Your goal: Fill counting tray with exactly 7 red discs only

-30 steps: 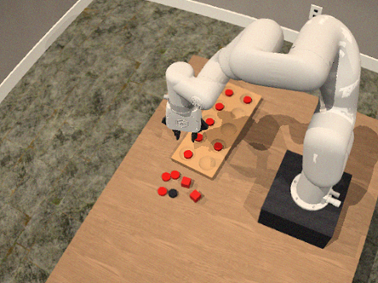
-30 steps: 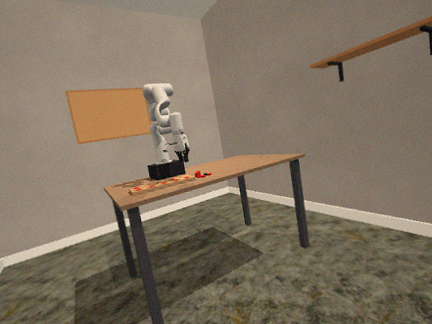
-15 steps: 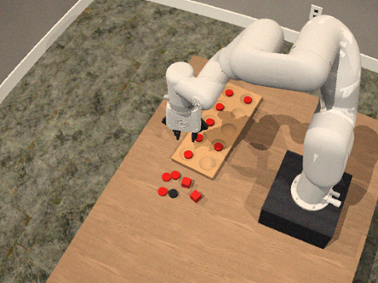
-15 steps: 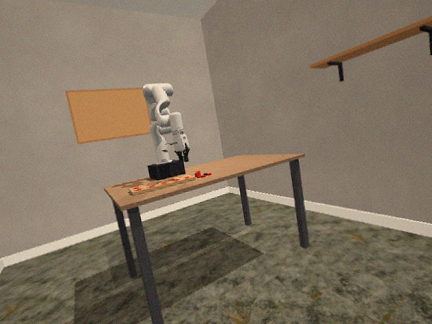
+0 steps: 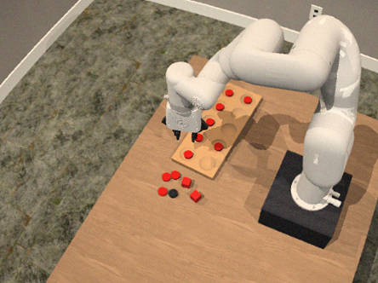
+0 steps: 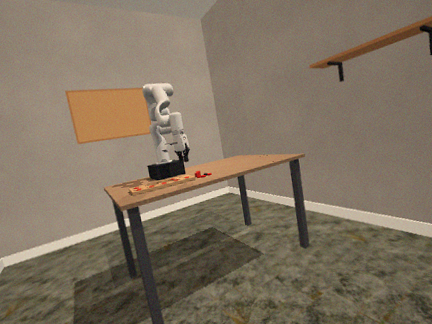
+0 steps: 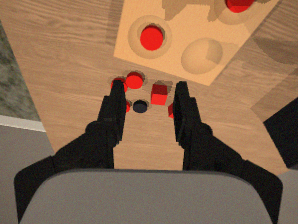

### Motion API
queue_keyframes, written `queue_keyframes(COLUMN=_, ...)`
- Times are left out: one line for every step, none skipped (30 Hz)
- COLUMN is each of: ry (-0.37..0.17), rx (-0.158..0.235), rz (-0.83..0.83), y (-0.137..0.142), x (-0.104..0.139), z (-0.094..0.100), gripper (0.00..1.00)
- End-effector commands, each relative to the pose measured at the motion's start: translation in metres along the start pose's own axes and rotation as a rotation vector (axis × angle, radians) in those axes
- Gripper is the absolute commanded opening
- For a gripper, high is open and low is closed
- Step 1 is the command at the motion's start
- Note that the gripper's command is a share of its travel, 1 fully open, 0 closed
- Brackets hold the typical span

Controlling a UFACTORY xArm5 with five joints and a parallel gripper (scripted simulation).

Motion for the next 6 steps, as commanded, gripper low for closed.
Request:
queue_keyframes(ry=0.002, rx=-0.003, rz=0.000, y=-0.0010, x=-0.0005, z=0.0012, gripper=0.47)
queue_keyframes(ry=0.002, rx=-0.003, rz=0.000, y=-0.0010, x=-0.0005, z=0.0012, gripper=0.47)
queue_keyframes(ry=0.002, rx=-0.003, rz=0.000, y=-0.0010, x=-0.0005, z=0.0012, gripper=0.47)
queue_keyframes(ry=0.002, rx=-0.003, rz=0.000, y=-0.0010, x=-0.0005, z=0.0012, gripper=0.47)
queue_keyframes(ry=0.002, rx=-0.003, rz=0.000, y=-0.0010, x=-0.0005, z=0.0012, gripper=0.47)
queue_keyframes(ry=0.002, rx=-0.003, rz=0.000, y=-0.0010, x=-0.0005, z=0.0012, gripper=0.47)
Point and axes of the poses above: the point where the finger pads meet when closed, its own z axis back along the fingers, its own y axis across the jaws, x = y × z, the point moved 5 cm from there along z, back along the fingers, and after that the axes turned 11 degrees about z, right-handed, at the moved point
